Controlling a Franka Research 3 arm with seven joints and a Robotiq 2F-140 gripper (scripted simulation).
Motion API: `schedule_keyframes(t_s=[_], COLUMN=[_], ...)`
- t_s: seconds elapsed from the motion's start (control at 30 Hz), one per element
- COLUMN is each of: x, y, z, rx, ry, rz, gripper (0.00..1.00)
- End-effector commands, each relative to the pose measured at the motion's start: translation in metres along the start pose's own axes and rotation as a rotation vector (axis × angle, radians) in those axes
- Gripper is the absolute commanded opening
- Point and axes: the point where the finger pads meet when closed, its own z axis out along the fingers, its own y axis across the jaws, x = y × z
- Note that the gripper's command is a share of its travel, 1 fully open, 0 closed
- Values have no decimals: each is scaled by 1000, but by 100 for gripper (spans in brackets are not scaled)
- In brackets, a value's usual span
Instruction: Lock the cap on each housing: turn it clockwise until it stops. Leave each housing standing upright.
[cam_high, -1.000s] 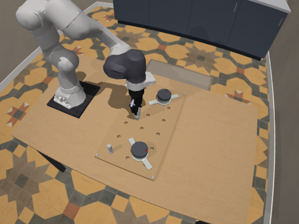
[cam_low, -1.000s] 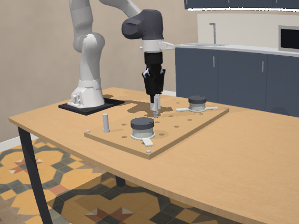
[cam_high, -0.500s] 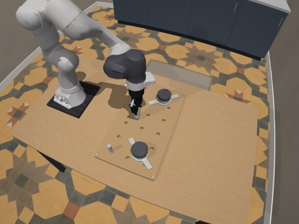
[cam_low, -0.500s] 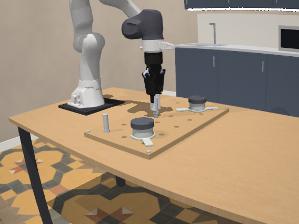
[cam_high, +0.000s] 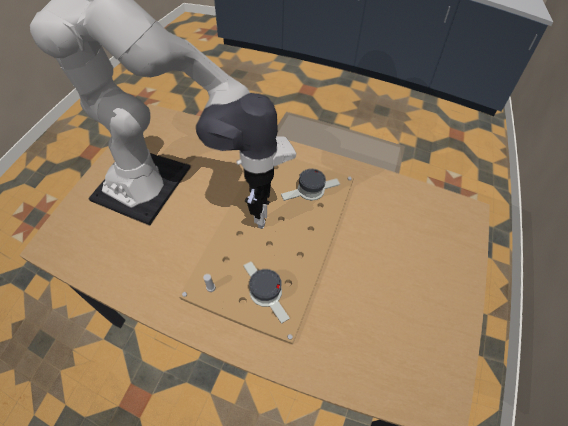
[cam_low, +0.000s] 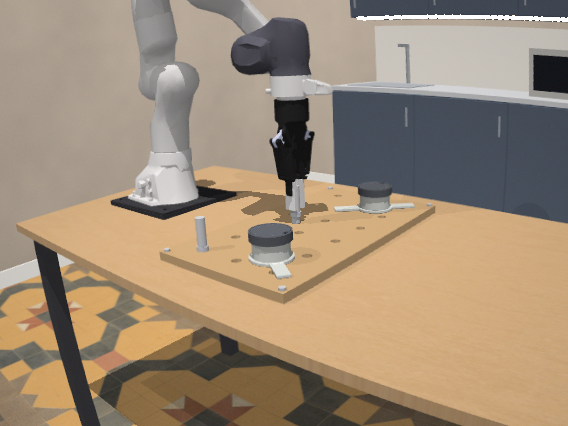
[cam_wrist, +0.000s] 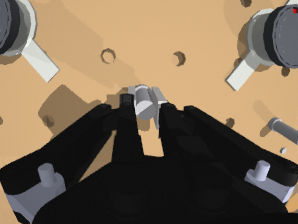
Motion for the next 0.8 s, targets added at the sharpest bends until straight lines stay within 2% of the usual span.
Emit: schedule_keyframes(t_s=[0.0,0.77], x=[0,0], y=[0,0], z=[0,-10], rx=[0,0], ry=[1,1], rz=[-5,-5], gripper=[10,10])
